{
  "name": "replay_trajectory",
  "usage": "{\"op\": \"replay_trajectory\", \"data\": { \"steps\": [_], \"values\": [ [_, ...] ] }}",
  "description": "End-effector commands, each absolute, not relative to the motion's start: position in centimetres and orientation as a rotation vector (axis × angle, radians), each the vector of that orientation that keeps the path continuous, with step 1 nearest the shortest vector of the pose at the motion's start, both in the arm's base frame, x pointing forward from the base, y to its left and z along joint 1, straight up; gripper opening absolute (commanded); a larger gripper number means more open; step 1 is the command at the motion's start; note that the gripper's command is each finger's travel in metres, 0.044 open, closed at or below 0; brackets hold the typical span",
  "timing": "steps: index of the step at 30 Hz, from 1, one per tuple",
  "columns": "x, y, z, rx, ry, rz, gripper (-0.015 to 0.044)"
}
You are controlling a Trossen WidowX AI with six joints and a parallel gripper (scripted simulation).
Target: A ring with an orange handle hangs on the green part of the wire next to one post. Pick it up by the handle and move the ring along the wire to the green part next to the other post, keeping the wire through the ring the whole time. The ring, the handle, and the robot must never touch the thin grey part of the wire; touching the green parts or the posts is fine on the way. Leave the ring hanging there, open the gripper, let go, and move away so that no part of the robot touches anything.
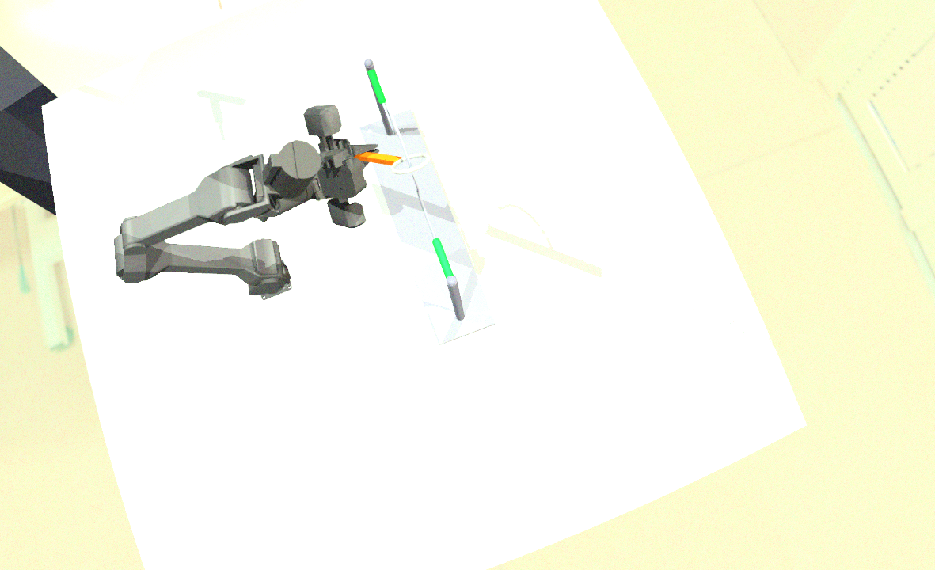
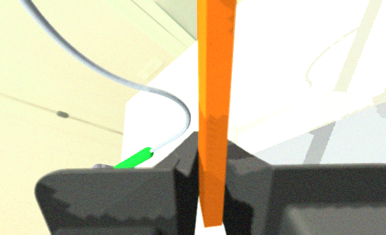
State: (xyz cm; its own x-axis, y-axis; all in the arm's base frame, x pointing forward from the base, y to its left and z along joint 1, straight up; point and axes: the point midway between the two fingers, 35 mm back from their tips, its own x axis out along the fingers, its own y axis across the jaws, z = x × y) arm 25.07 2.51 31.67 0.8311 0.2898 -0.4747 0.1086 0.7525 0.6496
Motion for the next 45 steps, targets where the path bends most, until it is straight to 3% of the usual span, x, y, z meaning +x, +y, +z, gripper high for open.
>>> {"op": "replay_trajectory", "data": {
  "steps": [1,45],
  "values": [
    [25.1,2.3,31.8,0.654,0.585,0.086,-0.0150],
    [25.1,-0.5,30.7,0.000,0.563,-0.124,-0.0150]
  ]
}}
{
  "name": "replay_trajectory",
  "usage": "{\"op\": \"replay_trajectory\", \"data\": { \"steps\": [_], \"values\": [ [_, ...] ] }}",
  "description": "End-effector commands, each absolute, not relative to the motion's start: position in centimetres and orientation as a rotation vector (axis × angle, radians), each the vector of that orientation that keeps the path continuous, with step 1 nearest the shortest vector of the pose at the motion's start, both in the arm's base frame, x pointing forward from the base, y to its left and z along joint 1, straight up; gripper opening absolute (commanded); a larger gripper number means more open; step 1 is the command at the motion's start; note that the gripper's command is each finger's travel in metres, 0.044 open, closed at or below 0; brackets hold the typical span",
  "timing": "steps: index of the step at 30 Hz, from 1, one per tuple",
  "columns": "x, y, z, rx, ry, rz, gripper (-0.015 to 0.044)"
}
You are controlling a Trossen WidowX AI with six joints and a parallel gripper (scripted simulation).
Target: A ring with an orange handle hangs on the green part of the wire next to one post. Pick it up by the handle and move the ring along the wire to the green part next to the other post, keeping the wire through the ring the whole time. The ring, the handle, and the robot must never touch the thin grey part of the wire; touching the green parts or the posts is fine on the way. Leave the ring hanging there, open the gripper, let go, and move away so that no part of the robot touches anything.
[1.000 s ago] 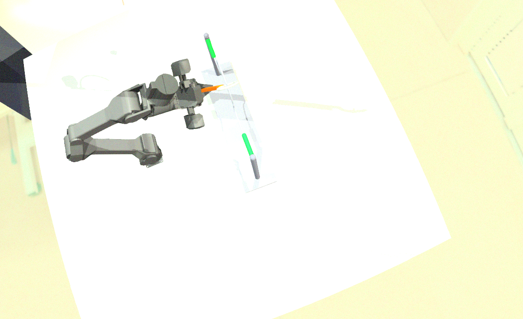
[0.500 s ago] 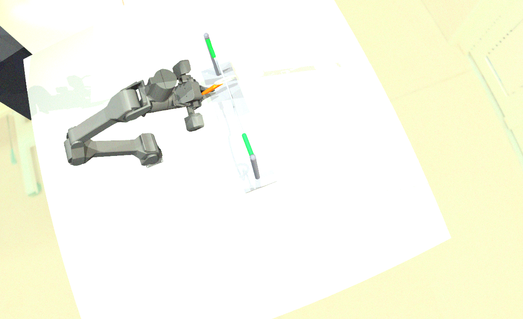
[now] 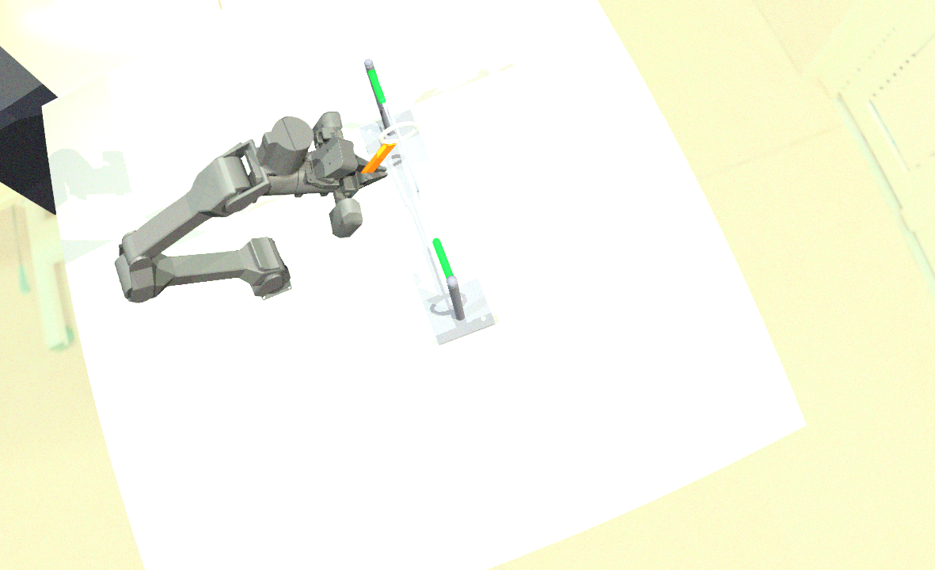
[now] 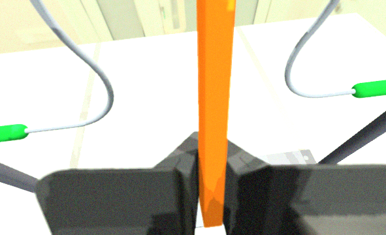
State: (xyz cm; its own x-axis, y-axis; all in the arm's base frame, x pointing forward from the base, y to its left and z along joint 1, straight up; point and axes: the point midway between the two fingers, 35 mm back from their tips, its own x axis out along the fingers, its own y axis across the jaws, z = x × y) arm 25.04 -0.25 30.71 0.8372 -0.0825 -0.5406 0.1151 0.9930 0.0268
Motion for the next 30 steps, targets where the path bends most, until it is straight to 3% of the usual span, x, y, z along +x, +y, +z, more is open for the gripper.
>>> {"op": "replay_trajectory", "data": {
  "steps": [1,30],
  "values": [
    [25.1,-0.6,30.7,-0.014,0.562,-0.128,-0.0150],
    [25.0,-2.6,31.1,-0.449,0.524,-0.258,-0.0150]
  ]
}}
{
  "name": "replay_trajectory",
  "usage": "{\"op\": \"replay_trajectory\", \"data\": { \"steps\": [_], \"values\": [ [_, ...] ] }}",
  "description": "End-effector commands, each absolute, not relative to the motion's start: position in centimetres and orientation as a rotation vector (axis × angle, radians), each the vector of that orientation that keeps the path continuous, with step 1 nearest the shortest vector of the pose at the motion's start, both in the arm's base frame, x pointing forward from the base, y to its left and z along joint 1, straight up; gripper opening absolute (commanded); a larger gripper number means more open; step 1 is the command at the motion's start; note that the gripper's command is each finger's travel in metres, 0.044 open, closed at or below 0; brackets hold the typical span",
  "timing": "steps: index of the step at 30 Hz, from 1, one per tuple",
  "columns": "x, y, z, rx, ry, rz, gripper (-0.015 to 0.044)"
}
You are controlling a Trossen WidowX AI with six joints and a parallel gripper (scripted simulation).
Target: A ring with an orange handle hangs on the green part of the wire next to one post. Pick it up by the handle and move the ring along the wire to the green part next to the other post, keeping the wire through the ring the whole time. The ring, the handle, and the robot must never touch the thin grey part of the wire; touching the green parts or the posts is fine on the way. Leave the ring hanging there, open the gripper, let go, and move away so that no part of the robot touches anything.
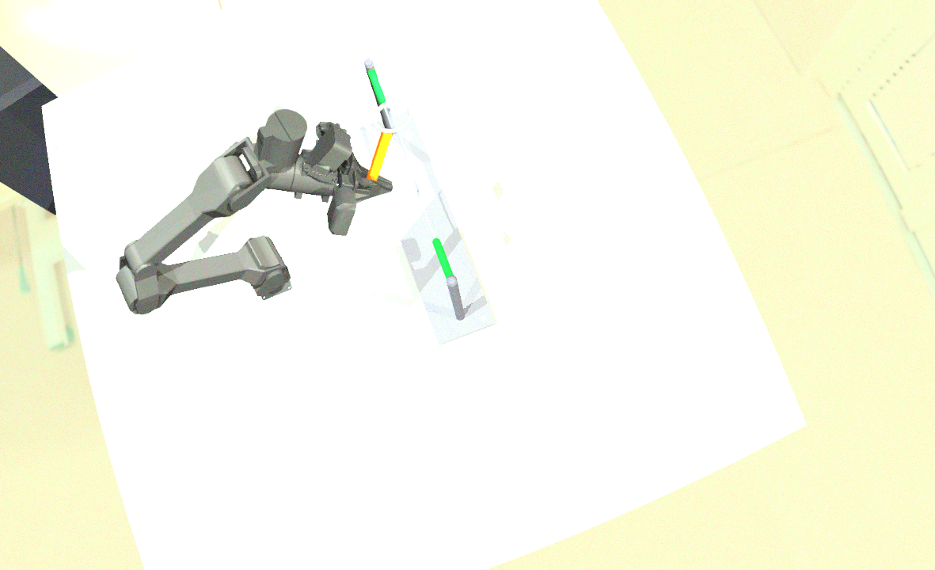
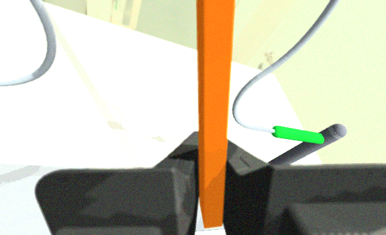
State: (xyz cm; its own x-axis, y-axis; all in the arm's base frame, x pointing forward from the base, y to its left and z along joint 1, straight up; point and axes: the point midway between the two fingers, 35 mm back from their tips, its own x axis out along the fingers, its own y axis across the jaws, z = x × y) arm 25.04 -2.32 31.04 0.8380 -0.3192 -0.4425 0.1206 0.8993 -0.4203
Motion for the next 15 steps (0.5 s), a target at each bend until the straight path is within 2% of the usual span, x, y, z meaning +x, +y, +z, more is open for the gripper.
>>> {"op": "replay_trajectory", "data": {
  "steps": [1,15],
  "values": [
    [25.03,-2.67,31.11,-0.464,0.522,-0.263,-0.0150],
    [25.01,-3.51,31.61,-0.674,0.497,-0.323,-0.0150]
  ]
}}
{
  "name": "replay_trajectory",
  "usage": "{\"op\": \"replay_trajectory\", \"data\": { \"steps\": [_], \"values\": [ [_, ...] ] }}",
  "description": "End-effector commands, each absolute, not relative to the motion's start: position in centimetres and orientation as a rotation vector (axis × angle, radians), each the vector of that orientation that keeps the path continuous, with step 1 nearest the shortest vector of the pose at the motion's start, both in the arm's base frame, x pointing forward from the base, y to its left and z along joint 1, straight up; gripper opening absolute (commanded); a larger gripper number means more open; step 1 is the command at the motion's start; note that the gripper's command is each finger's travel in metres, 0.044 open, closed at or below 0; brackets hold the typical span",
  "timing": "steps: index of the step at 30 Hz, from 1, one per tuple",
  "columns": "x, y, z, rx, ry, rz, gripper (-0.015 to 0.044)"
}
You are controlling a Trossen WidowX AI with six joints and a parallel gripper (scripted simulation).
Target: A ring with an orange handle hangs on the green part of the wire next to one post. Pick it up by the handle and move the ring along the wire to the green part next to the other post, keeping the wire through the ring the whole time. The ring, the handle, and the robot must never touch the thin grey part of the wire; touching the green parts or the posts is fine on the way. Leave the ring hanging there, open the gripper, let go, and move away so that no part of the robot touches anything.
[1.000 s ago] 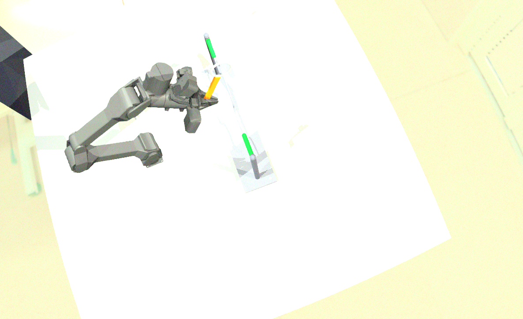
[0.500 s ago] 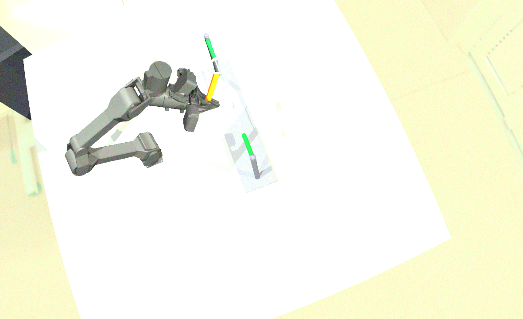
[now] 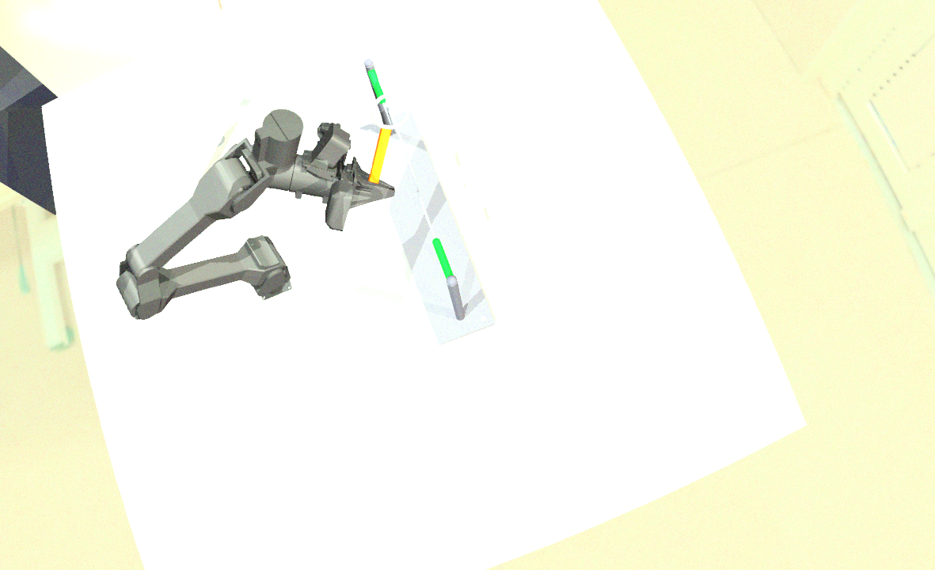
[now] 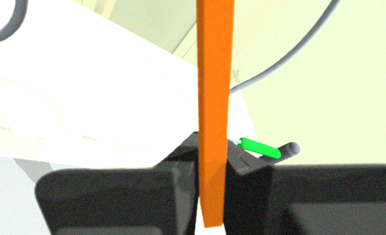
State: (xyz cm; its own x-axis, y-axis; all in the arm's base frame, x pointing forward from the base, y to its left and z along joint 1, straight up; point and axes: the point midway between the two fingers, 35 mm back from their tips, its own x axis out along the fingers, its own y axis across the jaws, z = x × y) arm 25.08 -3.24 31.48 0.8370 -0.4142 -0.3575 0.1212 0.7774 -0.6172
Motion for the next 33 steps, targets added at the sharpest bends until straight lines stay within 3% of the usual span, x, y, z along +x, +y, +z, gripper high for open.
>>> {"op": "replay_trajectory", "data": {
  "steps": [1,33],
  "values": [
    [25.0,-3.6,31.7,-0.689,0.495,-0.327,-0.0150],
    [25.0,-4.9,33.4,-1.161,0.422,-0.457,-0.0150]
  ]
}}
